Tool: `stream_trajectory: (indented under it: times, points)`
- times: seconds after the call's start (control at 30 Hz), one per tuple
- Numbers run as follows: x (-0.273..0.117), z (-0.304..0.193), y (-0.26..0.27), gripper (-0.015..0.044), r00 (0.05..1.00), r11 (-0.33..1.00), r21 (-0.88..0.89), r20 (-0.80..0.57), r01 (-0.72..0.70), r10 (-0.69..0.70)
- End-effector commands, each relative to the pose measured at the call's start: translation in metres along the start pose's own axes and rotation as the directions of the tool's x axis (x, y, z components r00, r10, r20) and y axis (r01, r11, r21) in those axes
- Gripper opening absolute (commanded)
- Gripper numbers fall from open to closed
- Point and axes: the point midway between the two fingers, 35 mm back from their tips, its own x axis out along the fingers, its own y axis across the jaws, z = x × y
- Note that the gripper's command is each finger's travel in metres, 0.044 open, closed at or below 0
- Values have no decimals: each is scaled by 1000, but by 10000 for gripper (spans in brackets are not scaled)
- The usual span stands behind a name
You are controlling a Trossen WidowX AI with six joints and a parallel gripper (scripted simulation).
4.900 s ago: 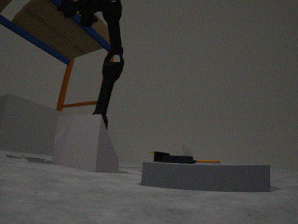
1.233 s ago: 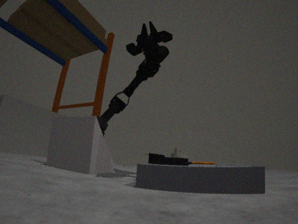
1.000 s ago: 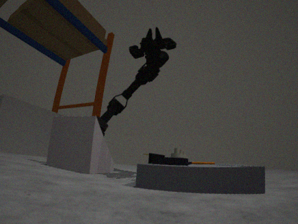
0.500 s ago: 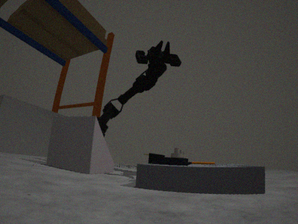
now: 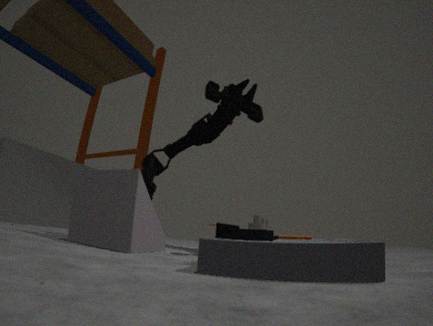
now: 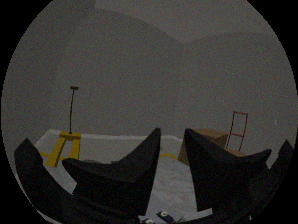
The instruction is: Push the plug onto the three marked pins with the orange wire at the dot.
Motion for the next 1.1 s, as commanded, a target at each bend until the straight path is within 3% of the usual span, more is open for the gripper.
stream_trajectory:
  times: [0.0,0.4,0.73,1.07]
  points:
    - [-13,-8,14,115,996,993,-80,-3,-91,91]
    - [-49,-24,48,115,949,913,-274,-3,-304,315]
    - [-86,-40,73,115,860,770,-440,-10,-463,511]
    - [-74,-57,82,115,853,808,-276,-127,-520,506]
